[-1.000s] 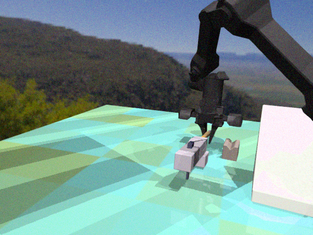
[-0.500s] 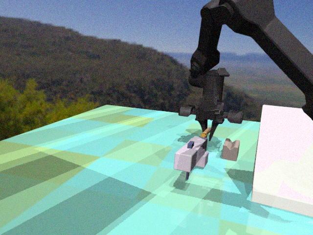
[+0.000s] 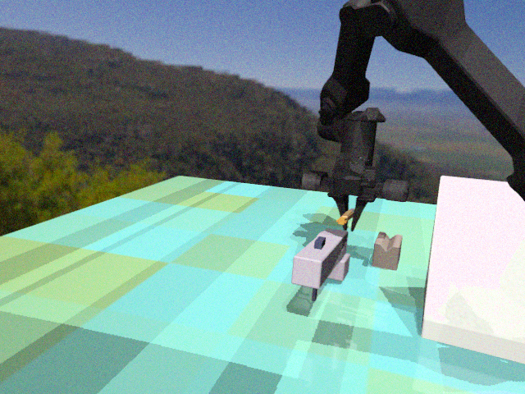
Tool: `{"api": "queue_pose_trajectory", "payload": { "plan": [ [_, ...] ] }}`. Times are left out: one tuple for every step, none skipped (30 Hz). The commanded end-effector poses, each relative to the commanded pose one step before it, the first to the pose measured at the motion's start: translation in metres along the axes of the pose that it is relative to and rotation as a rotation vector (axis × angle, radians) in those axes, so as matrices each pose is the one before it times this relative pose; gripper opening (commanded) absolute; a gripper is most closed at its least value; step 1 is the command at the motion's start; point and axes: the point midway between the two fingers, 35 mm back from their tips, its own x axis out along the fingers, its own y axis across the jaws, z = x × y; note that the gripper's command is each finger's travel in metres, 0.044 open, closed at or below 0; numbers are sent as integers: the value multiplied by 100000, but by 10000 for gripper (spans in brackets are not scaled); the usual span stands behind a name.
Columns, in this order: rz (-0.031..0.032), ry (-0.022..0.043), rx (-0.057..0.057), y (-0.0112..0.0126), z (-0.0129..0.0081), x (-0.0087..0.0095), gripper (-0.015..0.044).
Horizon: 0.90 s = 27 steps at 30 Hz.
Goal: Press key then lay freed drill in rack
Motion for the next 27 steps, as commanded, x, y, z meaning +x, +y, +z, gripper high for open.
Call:
{"api": "queue_pose_trajectory", "payload": {
  "plan": [
    [124,341,-455,-16,-23,-335,0],
    [1,2,1,2,4,-66,0],
    [1,2,1,2,4,-66,0],
    [1,2,1,1,3,-66,0],
    [1,2,1,1,3,-66,0],
    [1,2,1,1,3,-66,0],
    [1,2,1,1,3,-65,0],
    [1,2,1,1,2,-65,0],
    [1,2,1,1,2,-65,0],
    [1,2,1,1,1,-64,0],
    [1,2,1,1,1,-64,0],
    [1,2,1,1,1,-64,0],
    [1,2,1,1,0,-63,0],
    [1,2,1,1,0,-63,0],
    [1,2,0,0,-1,-63,0],
    [1,2,0,0,-1,-62,0],
    [1,2,0,0,-2,-62,0],
    [1,2,0,0,-2,-61,0],
    [0,2,0,-1,-3,-61,0],
    [0,2,0,-1,-4,-60,0],
    [0,2,0,-1,-4,-59,0],
    [2,2,3,77,-11,12,0],
    [4,4,4,125,-19,12,0],
    [6,6,6,185,-32,8,0],
    [9,8,8,262,-53,-7,0],
    [7,5,6,211,-42,-21,0],
    [8,5,7,219,-40,-32,0]
  ]
}}
